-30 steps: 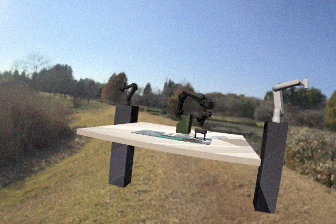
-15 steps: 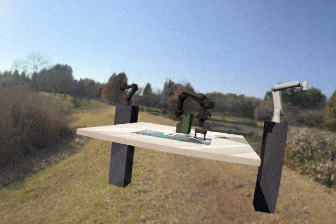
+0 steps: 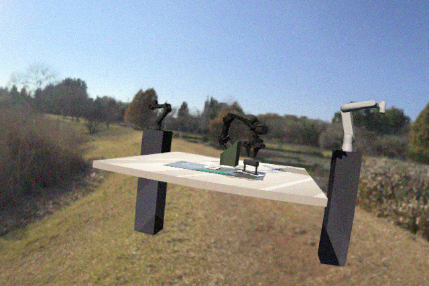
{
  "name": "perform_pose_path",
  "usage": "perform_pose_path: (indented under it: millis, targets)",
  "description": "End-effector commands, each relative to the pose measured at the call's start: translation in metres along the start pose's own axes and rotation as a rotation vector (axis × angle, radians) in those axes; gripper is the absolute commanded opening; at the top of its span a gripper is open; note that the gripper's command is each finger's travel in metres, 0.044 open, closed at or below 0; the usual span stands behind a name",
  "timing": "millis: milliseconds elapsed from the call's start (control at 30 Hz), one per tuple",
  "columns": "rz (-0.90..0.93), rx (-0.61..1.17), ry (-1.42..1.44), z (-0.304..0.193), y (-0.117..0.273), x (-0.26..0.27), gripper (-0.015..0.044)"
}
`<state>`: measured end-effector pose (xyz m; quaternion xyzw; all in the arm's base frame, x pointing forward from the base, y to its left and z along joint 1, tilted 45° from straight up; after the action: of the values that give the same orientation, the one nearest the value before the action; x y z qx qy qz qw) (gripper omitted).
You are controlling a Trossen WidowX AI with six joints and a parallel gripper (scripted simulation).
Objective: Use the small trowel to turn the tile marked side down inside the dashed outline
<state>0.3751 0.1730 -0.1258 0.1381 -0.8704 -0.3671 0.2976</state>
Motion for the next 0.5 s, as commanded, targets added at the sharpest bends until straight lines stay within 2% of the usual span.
perform_pose_path:
  millis: [0,467]
  targets:
    - [0.004,-0.006,0.149,0.0005,-0.0008,0.0001,0.027]
    - [0.002,-0.007,0.636,0.0005,-0.0009,-0.001,0.027]
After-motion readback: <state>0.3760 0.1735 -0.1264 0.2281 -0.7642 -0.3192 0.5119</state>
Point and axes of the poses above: the point midway between the two fingers, 35 mm back from their tips, its own y axis back along the fingers, its own x axis across the jaws, z = x × y, the point moved 1 cm from there along y, back along the fingers, and after that the axes turned 9 degrees about -y, right-handed, at the moved point
